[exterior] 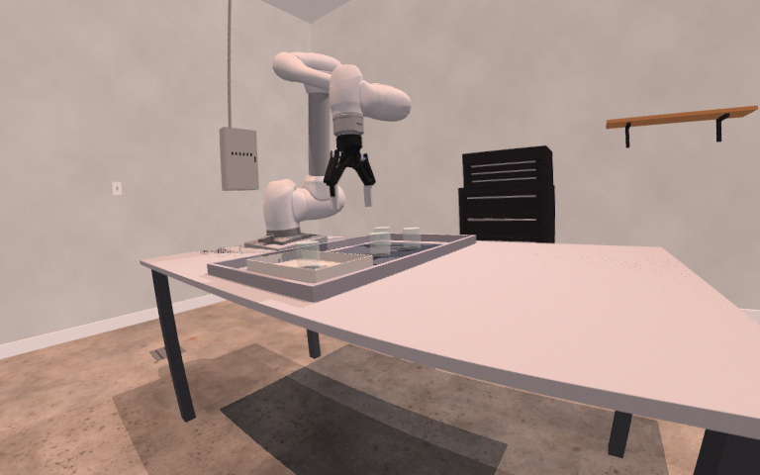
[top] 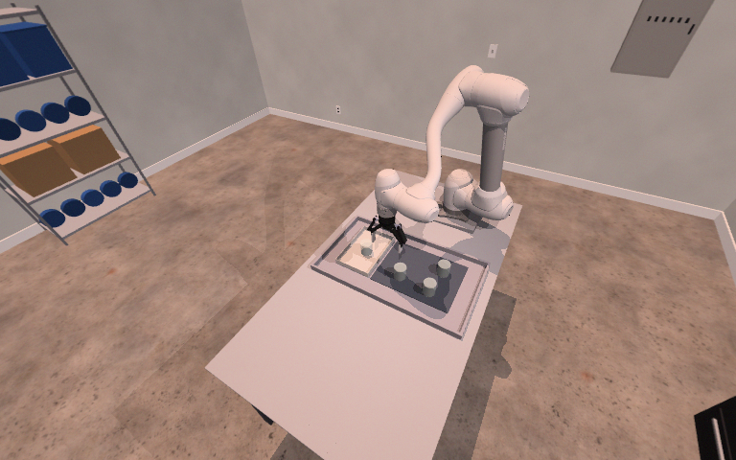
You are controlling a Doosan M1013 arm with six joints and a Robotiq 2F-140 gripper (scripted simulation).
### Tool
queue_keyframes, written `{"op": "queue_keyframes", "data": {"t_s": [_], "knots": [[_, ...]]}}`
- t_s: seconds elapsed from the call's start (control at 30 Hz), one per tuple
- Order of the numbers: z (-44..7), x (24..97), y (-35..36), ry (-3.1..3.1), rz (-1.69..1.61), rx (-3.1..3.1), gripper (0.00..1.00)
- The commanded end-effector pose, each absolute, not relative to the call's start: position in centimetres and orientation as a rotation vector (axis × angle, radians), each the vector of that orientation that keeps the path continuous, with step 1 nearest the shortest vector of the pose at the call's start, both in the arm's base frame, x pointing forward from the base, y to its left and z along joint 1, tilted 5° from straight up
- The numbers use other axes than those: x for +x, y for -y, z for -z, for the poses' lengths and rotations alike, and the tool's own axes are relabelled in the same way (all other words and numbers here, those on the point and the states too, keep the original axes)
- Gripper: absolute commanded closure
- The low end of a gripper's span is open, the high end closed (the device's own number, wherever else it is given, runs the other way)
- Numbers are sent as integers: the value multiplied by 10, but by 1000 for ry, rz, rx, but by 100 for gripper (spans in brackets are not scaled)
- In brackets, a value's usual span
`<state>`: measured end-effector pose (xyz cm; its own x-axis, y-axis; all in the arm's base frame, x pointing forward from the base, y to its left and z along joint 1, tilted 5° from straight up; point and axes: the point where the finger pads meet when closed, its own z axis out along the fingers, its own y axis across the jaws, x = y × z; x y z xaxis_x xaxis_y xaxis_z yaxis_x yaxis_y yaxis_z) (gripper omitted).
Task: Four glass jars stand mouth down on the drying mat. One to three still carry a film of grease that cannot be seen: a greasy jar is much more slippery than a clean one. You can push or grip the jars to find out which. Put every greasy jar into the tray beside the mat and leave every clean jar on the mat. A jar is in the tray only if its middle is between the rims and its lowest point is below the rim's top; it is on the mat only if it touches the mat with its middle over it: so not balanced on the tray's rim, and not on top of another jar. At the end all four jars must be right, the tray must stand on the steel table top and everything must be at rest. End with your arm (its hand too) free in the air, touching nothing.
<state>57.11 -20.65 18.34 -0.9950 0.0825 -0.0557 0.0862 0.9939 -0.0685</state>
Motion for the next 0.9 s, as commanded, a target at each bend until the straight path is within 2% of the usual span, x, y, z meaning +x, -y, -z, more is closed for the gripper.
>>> {"op": "queue_keyframes", "data": {"t_s": [0.0,0.27,0.47,0.77,0.87], "knots": [[-179,577,182,-3090,114,130,0],[-176,601,120,-3090,114,130,0],[-163,601,121,-3090,114,130,0],[-108,604,125,-3090,114,130,0],[-108,604,125,-3090,114,130,0]]}}
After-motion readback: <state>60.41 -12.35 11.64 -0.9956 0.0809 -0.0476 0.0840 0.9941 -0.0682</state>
